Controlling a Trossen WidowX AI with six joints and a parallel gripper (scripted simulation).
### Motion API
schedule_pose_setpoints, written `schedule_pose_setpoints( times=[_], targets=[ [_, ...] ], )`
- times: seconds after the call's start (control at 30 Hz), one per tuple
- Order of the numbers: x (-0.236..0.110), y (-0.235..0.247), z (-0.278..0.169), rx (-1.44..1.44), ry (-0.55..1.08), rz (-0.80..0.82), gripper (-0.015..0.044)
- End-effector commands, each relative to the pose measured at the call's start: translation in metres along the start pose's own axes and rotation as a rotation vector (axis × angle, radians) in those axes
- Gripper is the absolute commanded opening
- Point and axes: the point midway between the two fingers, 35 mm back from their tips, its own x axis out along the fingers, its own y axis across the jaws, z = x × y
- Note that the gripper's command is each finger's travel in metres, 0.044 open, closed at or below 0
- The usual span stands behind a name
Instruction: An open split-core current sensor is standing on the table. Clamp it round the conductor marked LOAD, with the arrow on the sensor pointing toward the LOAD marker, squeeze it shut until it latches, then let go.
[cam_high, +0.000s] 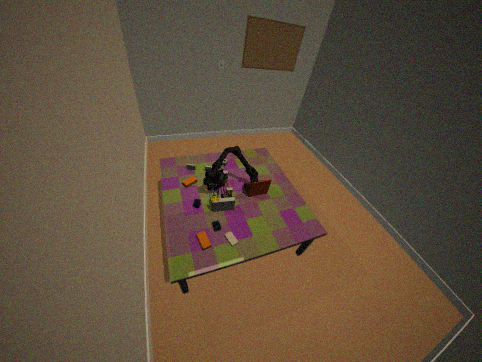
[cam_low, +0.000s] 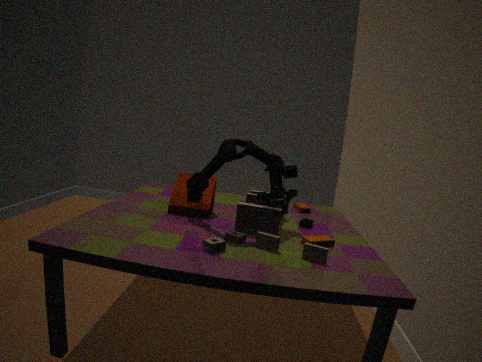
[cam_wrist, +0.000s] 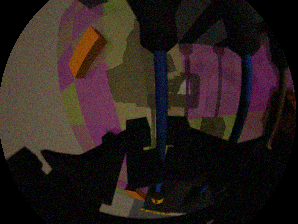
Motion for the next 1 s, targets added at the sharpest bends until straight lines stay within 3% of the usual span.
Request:
schedule_pose_setpoints(
  times=[0.0, 0.67, 0.97],
  targets=[
    [0.0000, 0.0004, 0.0000, 0.002, 0.000, 0.001, 0.0000],
    [0.0000, 0.0004, 0.0000, 0.002, 0.000, 0.001, 0.0000],
    [0.0000, 0.0000, 0.0000, 0.000, 0.000, 0.000, 0.0236]
  ],
)
